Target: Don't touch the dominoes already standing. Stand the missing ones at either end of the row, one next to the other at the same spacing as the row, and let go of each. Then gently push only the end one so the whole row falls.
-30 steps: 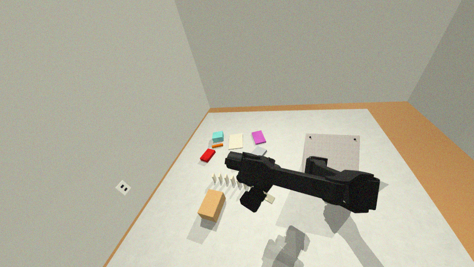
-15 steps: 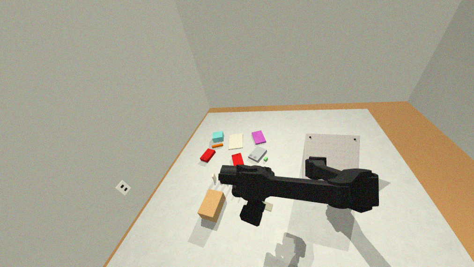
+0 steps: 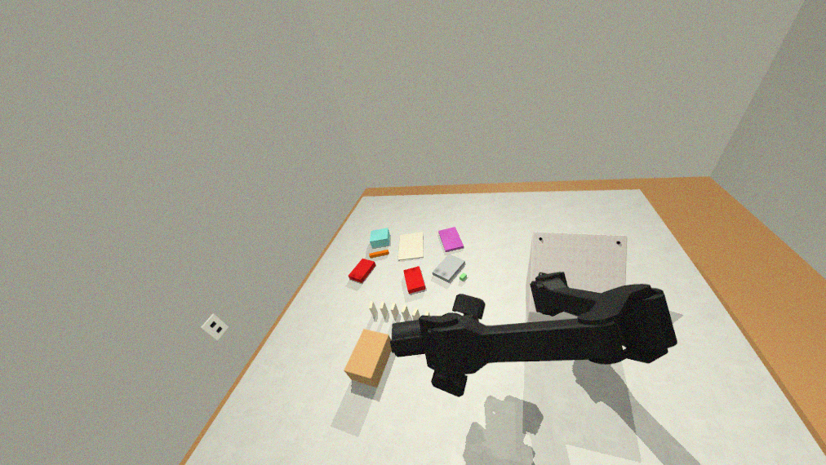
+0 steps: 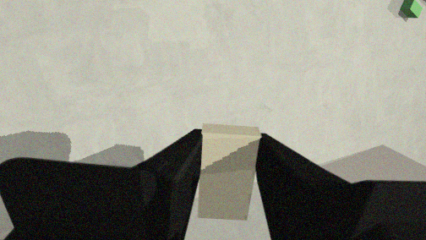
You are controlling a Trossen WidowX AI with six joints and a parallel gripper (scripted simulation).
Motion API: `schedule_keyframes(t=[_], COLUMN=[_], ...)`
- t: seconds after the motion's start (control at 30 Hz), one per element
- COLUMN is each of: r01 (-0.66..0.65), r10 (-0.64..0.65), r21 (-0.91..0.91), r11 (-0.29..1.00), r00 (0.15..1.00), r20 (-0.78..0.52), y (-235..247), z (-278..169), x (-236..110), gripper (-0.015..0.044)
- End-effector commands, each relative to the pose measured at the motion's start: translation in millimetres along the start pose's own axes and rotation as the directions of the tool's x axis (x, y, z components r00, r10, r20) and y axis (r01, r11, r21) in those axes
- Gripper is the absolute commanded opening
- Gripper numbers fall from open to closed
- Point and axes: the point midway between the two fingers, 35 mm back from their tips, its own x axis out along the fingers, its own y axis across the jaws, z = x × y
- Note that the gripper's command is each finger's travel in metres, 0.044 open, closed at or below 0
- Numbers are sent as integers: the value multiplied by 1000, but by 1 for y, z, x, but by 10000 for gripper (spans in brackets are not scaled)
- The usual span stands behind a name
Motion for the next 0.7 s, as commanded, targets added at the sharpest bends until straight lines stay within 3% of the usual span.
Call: schedule_keyframes(t=[0.0,0.67], r01=[79,303], r10=[-79,-308], r21=[5,72], r11=[997,950], r00=[996,883], r20=[48,354], y=[-6,-16], z=[-2,4], x=[8,28], gripper=[107,107])
